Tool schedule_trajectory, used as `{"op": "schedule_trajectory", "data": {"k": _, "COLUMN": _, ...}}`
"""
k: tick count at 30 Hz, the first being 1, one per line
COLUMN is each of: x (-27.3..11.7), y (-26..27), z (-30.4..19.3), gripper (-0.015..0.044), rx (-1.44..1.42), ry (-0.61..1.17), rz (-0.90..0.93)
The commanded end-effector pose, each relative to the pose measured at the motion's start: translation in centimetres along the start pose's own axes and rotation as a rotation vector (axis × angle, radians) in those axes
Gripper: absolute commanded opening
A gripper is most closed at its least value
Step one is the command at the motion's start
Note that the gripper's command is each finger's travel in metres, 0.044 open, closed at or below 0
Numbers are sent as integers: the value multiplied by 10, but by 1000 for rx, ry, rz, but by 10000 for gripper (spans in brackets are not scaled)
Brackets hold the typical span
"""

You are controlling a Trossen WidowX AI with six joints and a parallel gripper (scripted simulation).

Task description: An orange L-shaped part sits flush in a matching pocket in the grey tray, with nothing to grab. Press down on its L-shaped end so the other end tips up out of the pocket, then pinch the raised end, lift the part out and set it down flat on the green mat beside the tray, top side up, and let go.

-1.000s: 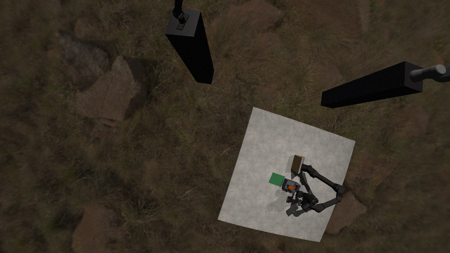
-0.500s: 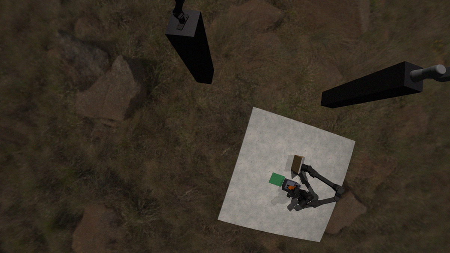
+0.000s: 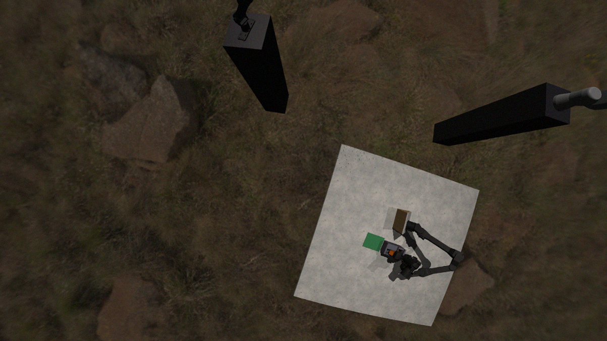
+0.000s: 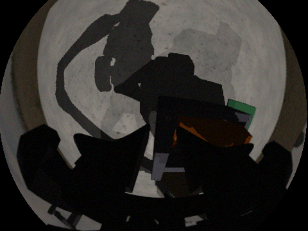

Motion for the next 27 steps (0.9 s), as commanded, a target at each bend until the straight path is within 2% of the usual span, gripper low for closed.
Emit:
{"op": "schedule_trajectory", "data": {"k": 1, "x": 7, "y": 0, "z": -2, "gripper": 180, "rx": 8, "ry": 3, "rz": 5}}
{"op": "schedule_trajectory", "data": {"k": 14, "x": 9, "y": 1, "z": -2, "gripper": 180, "rx": 8, "ry": 3, "rz": 6}}
{"op": "schedule_trajectory", "data": {"k": 27, "x": -7, "y": 11, "z": 1, "gripper": 180, "rx": 8, "ry": 3, "rz": 5}}
Point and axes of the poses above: the point midway between the two fingers, 35 mm back from their tips, its own x axis out along the fingers, its own y axis across the jaws, z = x × y, the point moved 4 cm from there along -x, back along the fingers, and after that the axes turned 14 degrees about -x, right-handed, at the moved point
